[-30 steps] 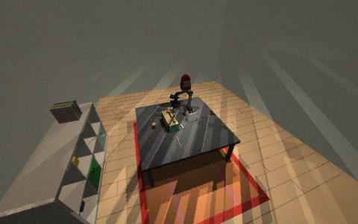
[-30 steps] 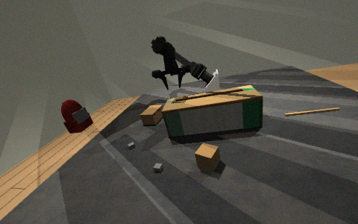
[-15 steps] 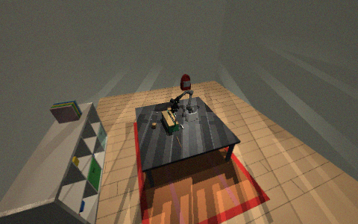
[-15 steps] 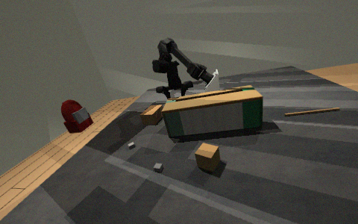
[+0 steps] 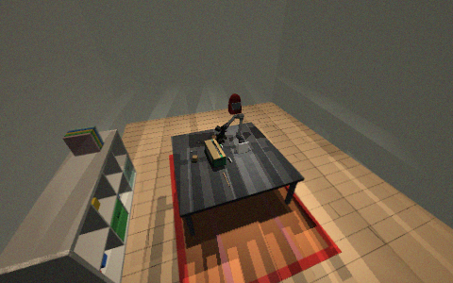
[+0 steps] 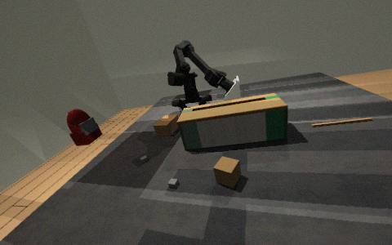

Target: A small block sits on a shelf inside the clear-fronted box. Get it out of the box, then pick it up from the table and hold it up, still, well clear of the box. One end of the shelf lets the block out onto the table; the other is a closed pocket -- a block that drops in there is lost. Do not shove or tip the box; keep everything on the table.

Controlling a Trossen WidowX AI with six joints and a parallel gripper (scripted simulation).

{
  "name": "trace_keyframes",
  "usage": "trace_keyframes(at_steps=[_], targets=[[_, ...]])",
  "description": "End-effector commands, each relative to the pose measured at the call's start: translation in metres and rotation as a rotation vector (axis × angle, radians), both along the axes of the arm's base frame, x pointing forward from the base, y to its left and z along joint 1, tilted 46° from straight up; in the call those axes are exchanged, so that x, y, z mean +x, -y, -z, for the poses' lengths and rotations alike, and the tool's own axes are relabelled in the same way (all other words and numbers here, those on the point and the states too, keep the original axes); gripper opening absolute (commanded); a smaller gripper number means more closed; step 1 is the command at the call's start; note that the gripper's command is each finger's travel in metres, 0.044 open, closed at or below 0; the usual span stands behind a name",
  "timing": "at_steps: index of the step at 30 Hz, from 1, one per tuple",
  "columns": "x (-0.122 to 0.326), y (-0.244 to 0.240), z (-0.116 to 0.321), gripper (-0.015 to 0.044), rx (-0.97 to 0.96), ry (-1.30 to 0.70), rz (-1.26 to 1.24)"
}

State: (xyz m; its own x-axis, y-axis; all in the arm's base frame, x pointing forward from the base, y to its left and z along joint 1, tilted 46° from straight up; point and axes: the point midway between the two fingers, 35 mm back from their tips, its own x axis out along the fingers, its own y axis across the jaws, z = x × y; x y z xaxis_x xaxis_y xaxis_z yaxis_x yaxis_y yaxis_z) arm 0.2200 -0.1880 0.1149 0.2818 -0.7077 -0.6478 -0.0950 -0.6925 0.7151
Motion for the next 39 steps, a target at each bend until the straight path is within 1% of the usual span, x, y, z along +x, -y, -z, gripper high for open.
trace_keyframes(at_steps=[1,28,36,39], targets=[[-0.002,0.005,0.007,0.0285,0.005,-0.008,-0.001],[-0.012,0.034,0.034,0.0285,-0.001,-0.008,-0.002],[-0.012,0.034,0.034,0.0075,-0.001,-0.008,-0.002],[-0.012,0.034,0.034,0.0055,-0.001,-0.008,-0.002]])
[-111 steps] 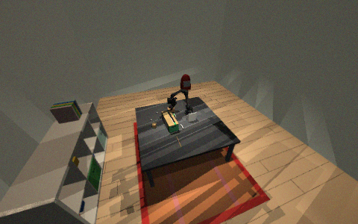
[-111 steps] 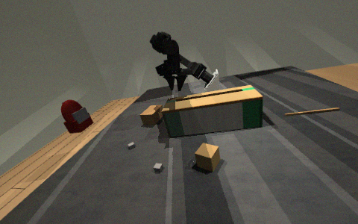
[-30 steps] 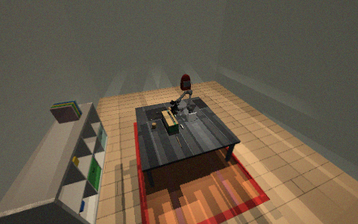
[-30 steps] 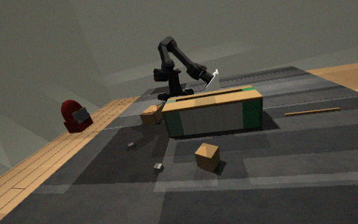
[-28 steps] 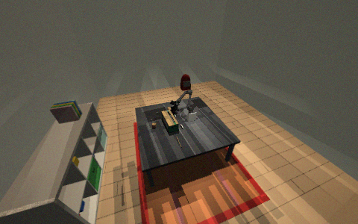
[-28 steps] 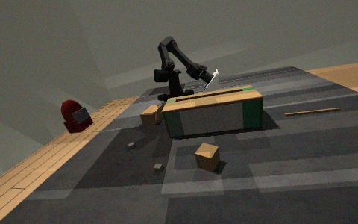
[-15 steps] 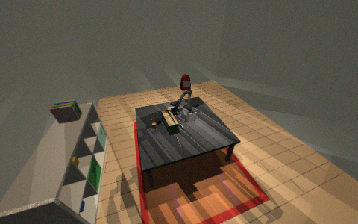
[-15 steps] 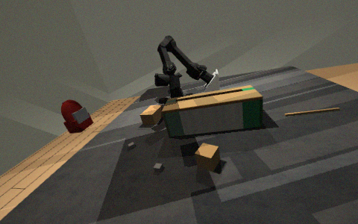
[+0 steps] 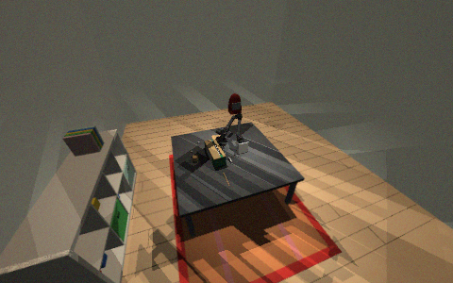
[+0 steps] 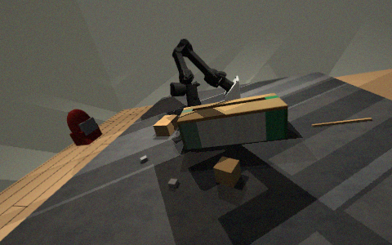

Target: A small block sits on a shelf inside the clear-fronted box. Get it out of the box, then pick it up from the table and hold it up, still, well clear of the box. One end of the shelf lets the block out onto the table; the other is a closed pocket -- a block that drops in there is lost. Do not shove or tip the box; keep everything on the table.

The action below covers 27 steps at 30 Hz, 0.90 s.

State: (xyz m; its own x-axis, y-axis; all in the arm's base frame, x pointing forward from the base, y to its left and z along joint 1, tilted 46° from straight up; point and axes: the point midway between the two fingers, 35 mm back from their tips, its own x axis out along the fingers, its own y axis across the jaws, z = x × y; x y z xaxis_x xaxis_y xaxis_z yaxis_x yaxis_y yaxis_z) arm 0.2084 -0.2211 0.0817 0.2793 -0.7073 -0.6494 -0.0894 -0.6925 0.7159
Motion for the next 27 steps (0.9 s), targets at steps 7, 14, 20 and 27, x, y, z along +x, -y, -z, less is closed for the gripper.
trace_keyframes(at_steps=[7,14,20,27], targets=[[0.006,-0.018,-0.017,0.0000,0.005,-0.001,0.001],[0.009,-0.041,-0.041,0.0000,0.004,0.001,0.000],[0.009,-0.044,-0.043,0.0000,-0.004,-0.020,-0.017],[0.009,-0.051,-0.041,0.0000,-0.074,-0.232,-0.193]])
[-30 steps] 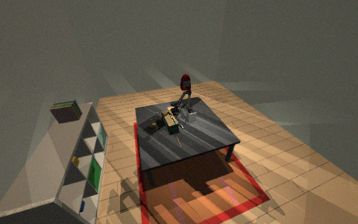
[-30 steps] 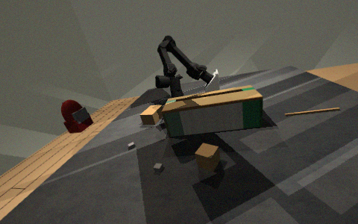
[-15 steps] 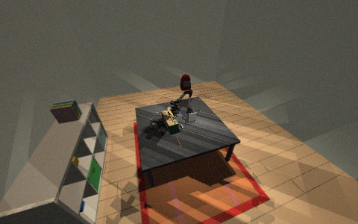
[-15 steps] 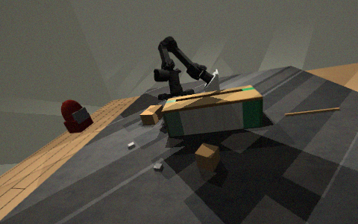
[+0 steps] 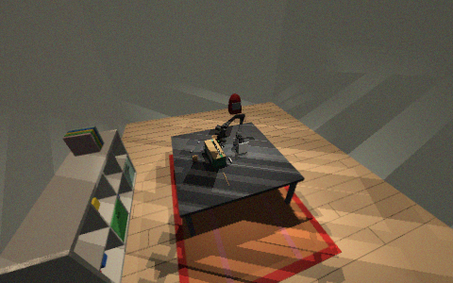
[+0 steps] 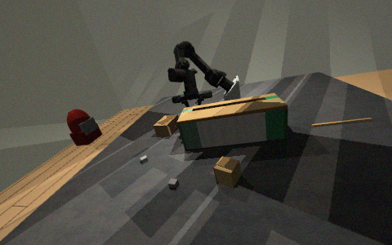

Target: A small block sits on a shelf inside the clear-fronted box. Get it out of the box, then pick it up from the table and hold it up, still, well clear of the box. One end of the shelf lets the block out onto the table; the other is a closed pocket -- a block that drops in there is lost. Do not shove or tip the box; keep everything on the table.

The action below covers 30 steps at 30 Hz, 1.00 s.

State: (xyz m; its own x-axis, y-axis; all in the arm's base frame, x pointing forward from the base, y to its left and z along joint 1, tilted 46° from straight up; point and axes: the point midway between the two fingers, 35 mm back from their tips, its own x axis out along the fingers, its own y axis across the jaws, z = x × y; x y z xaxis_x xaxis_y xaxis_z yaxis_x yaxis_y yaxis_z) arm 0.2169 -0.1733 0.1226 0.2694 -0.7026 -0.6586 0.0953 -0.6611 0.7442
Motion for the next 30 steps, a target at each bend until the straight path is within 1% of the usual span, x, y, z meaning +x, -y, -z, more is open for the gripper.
trace_keyframes(at_steps=[1,30], targets=[[0.000,-0.004,0.000,0.0000,-0.042,-0.121,-0.101],[-0.001,-0.030,0.002,0.0000,-0.329,-1.020,-0.875]])
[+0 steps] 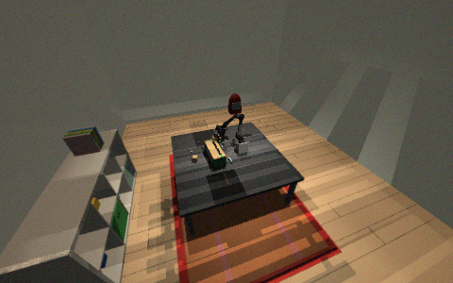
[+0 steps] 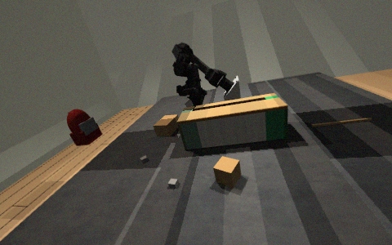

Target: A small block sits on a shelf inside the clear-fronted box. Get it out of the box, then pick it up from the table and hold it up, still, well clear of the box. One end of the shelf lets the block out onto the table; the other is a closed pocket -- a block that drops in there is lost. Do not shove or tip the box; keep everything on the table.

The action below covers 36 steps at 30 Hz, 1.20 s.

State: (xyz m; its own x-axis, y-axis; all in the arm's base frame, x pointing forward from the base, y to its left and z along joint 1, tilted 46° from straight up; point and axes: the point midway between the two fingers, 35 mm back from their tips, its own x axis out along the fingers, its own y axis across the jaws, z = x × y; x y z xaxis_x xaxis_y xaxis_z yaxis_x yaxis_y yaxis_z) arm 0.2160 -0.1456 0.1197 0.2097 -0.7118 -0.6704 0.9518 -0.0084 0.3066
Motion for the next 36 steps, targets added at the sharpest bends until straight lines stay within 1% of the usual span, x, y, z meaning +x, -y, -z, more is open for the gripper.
trace_keyframes(at_steps=[1,36], targets=[[0.000,-0.004,-0.001,0.0000,-0.044,-0.136,-0.116],[-0.004,-0.032,-0.007,0.0000,-0.367,-1.251,-1.050]])
